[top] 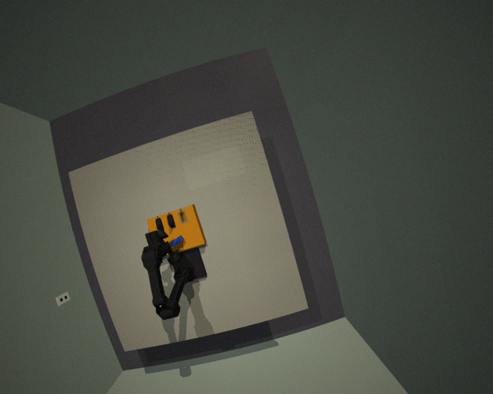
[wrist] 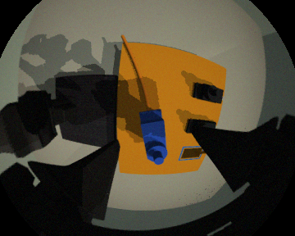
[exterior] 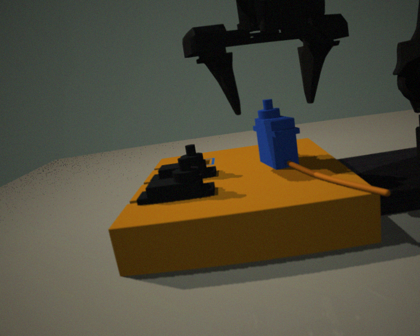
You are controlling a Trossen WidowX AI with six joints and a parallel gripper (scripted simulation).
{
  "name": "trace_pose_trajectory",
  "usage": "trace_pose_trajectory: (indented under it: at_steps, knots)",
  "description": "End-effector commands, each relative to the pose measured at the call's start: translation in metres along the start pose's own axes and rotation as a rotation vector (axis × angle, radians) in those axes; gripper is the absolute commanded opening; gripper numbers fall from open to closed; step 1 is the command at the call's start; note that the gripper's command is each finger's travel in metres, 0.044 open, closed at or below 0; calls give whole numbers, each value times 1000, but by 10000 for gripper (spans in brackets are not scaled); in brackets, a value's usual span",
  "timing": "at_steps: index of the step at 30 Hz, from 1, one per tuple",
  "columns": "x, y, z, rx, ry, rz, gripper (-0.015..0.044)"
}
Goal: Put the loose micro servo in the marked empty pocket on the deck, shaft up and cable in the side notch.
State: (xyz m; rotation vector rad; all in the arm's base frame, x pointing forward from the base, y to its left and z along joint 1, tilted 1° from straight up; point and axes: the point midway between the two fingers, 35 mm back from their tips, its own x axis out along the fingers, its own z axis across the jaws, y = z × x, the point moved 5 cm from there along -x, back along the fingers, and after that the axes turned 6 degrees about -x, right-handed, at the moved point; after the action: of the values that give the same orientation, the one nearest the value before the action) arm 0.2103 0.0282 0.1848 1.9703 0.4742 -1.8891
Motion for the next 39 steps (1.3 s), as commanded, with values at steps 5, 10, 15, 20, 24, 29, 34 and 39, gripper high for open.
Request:
trace_pose_trajectory:
  at_steps: [5,10,15,20,24,29,34,39]
  knots:
    - [12,-1,1,1,-4,-5,440]
    - [20,-1,1,1,-4,-5,440]
    - [23,-1,1,1,-4,-5,387]
    - [23,-1,1,1,-4,-5,256]
    - [23,-1,1,1,-4,-5,151]
    - [23,-1,1,1,-4,-5,79]
    - [19,-1,1,1,-4,-5,0]
    - [0,-1,3,1,-4,-5,0]
